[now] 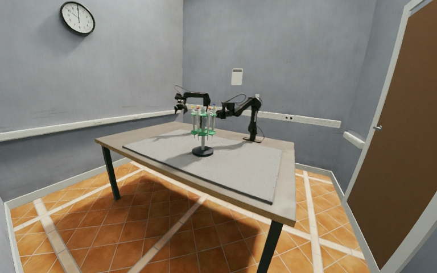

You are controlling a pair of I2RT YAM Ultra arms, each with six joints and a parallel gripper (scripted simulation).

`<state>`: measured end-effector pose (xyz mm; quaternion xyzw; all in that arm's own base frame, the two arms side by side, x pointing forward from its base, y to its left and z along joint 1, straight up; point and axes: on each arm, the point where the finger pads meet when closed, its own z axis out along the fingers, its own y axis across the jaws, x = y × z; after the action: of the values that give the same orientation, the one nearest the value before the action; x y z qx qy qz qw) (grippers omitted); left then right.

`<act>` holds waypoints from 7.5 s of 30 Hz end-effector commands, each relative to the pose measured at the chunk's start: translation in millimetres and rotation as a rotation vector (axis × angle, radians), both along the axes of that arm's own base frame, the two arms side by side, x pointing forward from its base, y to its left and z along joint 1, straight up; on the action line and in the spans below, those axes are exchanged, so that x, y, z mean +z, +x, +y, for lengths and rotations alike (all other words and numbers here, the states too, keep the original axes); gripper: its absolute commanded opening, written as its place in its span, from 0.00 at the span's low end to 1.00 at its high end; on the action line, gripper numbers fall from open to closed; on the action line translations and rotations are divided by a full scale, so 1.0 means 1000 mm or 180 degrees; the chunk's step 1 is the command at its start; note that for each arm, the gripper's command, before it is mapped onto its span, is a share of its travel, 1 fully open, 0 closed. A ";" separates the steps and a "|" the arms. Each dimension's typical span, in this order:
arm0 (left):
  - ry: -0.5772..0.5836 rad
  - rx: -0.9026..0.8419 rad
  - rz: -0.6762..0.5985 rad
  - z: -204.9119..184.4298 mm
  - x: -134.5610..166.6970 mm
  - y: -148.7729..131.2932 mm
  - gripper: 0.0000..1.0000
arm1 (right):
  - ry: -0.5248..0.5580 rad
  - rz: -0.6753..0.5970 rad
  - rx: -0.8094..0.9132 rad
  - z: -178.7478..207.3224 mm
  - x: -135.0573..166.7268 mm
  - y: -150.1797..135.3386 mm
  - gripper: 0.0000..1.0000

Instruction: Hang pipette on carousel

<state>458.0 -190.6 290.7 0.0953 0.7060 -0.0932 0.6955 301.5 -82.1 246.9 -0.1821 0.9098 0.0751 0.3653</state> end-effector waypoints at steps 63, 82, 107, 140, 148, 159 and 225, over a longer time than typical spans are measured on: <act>-0.0061 -0.0034 -0.0181 0.001 0.030 0.019 0.12 | -0.0002 -0.0096 0.0008 -0.003 0.006 0.004 1.00; -0.0084 -0.0036 -0.0227 -0.002 0.030 0.021 0.12 | -0.0002 -0.0096 0.0008 -0.003 0.006 0.004 1.00; -0.0084 -0.0036 -0.0227 -0.002 0.030 0.021 0.12 | -0.0002 -0.0096 0.0008 -0.003 0.006 0.004 1.00; -0.0056 -0.0037 -0.0180 0.003 0.026 0.042 0.12 | -0.0002 -0.0096 0.0008 -0.003 0.006 0.004 1.00; -0.0056 -0.0029 -0.0179 0.003 0.026 0.042 0.12 | -0.0002 -0.0096 0.0008 -0.003 0.006 0.004 1.00; -0.0056 -0.0029 -0.0179 0.003 0.026 0.042 0.12 | -0.0002 -0.0096 0.0008 -0.003 0.006 0.004 1.00; -0.0064 -0.0037 -0.0211 0.007 0.031 0.062 0.12 | -0.0002 -0.0096 0.0008 -0.003 0.006 0.004 1.00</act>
<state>523.2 -182.3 288.3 0.0950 0.7052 -0.0943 0.6962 301.5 -82.1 246.9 -0.1821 0.9098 0.0751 0.3653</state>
